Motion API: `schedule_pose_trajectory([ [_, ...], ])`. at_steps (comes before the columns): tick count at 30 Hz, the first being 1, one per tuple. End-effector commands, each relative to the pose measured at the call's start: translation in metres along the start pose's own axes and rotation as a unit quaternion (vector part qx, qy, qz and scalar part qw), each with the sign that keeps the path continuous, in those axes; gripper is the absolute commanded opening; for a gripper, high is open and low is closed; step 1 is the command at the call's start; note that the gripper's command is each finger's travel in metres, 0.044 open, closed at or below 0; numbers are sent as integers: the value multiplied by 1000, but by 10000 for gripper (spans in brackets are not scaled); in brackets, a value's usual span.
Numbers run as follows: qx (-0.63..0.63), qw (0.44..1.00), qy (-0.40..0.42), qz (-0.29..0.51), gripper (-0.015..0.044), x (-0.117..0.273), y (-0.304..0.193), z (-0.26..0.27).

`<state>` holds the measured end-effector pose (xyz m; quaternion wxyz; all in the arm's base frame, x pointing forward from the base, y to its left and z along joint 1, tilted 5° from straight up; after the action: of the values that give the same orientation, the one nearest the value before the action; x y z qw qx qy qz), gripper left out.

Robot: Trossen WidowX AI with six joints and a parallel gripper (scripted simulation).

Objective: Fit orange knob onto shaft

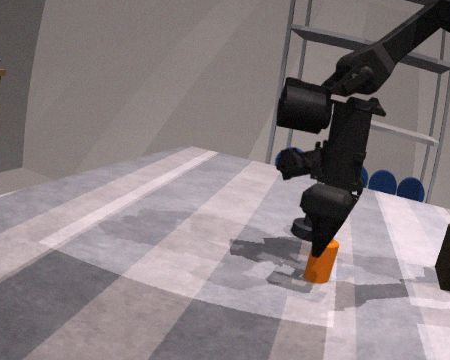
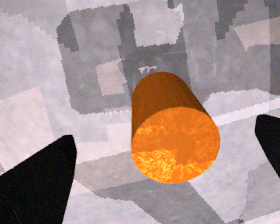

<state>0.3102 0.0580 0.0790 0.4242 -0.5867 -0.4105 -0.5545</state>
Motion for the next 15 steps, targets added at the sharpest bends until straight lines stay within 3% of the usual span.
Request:
schedule_pose_trajectory([
  [1,-3,1000,-3,3,440,-8,-1,-1],
  [15,-3,1000,-4,3,440,-31,-2,-1],
])
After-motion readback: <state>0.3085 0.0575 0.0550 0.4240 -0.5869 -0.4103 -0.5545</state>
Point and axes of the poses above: the point midway between the two fingers, 35 mm back from their tips, its own x axis back along the fingers, its own z axis across the jaws, y = z × x, the point moved 10 cm from there along x, back along the fingers, and after that the axes turned 3 degrees about -x, right-handed, at the moved point
